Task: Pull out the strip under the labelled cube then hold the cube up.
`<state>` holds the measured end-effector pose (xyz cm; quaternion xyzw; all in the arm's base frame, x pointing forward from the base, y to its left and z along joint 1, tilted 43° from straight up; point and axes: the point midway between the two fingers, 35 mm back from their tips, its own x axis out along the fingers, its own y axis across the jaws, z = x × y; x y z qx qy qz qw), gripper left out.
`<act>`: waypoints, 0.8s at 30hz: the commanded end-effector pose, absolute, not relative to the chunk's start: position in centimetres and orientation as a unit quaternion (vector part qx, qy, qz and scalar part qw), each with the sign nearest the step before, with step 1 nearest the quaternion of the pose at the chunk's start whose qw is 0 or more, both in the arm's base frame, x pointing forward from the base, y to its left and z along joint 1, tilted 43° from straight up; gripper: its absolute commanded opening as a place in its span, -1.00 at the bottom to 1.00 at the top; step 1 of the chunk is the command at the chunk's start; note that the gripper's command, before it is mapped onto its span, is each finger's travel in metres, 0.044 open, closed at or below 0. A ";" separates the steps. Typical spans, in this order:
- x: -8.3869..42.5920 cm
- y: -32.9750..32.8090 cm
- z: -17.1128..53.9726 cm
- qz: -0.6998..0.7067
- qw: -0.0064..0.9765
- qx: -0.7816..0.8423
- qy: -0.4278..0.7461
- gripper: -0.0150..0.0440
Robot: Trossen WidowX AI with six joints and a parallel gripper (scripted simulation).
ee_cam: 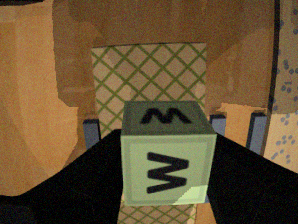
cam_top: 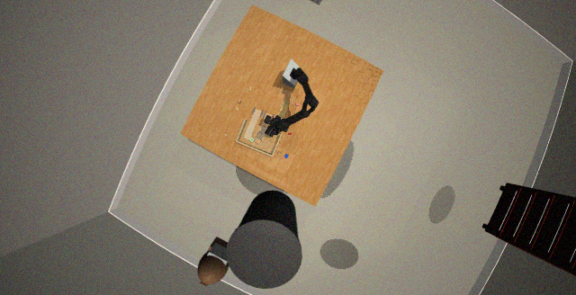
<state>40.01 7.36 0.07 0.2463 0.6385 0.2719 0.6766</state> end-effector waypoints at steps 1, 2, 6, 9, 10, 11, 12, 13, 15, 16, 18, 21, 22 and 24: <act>38.0 6.4 0.6 0.272 0.674 0.246 0.641 -0.49; 37.6 6.1 0.8 0.272 0.674 0.247 0.641 -0.49; 36.2 5.5 1.2 0.273 0.673 0.247 0.642 -0.49; 36.1 5.5 1.2 0.273 0.673 0.248 0.642 -0.49; 36.1 5.5 1.2 0.273 0.673 0.248 0.642 -0.49; 36.0 5.5 1.2 0.273 0.673 0.248 0.642 -0.49; 35.9 5.4 1.2 0.273 0.673 0.248 0.642 -0.49; 35.6 5.4 1.2 0.273 0.673 0.248 0.642 -0.49; 34.9 5.3 1.1 0.272 0.673 0.248 0.642 -0.49; 34.5 5.3 1.0 0.272 0.673 0.248 0.642 -0.49; 33.8 5.2 1.0 0.272 0.672 0.248 0.642 -0.49; 32.7 5.1 0.8 0.272 0.672 0.248 0.642 -0.49; 32.3 5.1 0.8 0.272 0.672 0.248 0.643 -0.49; 31.5 5.0 0.7 0.272 0.672 0.248 0.643 -0.49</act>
